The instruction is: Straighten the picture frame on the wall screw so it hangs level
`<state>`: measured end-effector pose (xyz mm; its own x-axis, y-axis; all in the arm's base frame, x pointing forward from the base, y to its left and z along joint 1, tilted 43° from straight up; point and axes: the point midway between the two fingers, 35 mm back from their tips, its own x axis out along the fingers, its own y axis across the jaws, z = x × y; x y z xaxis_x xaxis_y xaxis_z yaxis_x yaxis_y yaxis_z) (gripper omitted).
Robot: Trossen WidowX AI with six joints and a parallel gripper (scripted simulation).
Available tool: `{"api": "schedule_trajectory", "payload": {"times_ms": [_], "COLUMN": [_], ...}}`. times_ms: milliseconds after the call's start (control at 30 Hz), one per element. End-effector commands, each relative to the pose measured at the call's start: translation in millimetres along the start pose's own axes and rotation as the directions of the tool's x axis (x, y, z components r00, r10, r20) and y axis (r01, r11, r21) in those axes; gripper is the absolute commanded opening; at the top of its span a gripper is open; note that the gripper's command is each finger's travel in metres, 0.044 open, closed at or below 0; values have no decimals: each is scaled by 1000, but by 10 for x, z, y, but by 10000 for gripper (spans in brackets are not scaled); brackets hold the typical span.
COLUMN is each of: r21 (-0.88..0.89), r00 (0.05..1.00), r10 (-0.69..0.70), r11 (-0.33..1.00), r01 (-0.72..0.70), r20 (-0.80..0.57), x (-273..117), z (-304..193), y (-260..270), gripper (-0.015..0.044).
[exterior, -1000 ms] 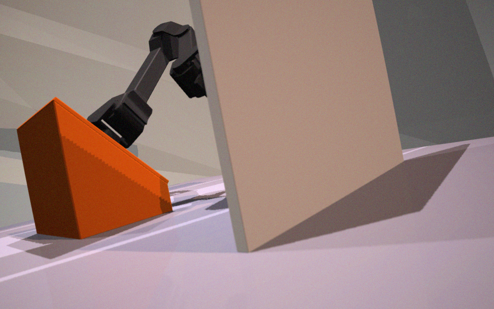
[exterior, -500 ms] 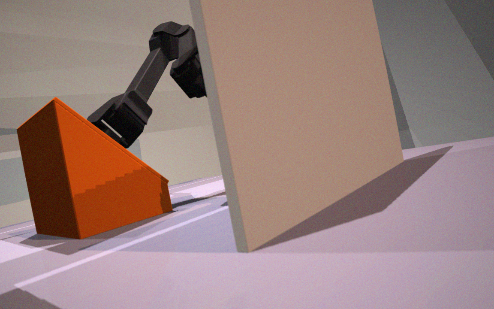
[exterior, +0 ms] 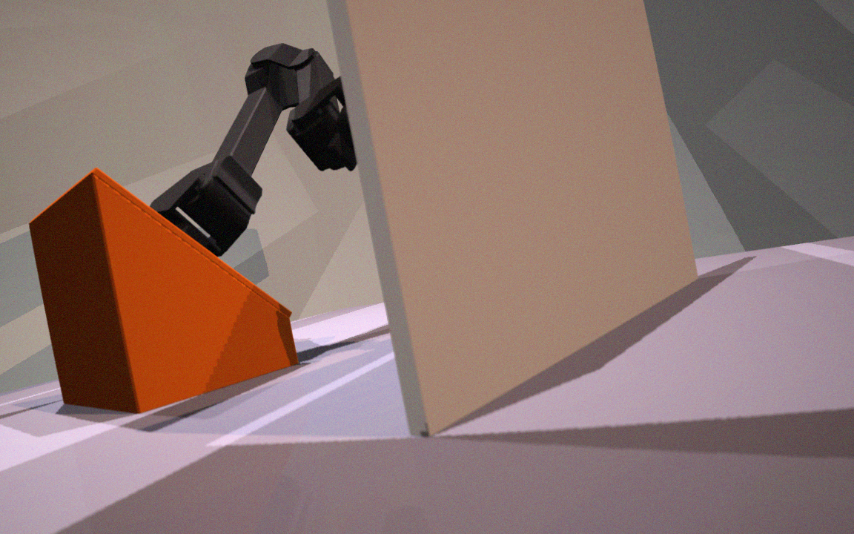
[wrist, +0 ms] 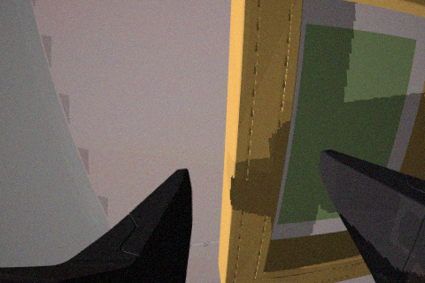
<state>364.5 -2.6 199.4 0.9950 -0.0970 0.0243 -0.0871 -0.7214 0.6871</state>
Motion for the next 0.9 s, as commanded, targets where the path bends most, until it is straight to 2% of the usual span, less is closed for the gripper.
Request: {"api": "schedule_trajectory", "payload": {"times_ms": [0,267,433,667,867], "r21": [81,257,235,254,254], "r00": [1000,1000,1000,1000,1000], "r10": [4,7,7,4,6], "r11": [997,966,972,967,967], "r01": [-4,-7,-6,-5,-7], "r20": [0,3,-4,5,6], "x": [-270,-812,-779,-1065,-1096], "z": [-31,51,39,130,134], "y": [17,-38,95,531,558], "gripper": [260,260,260,260,260]}}
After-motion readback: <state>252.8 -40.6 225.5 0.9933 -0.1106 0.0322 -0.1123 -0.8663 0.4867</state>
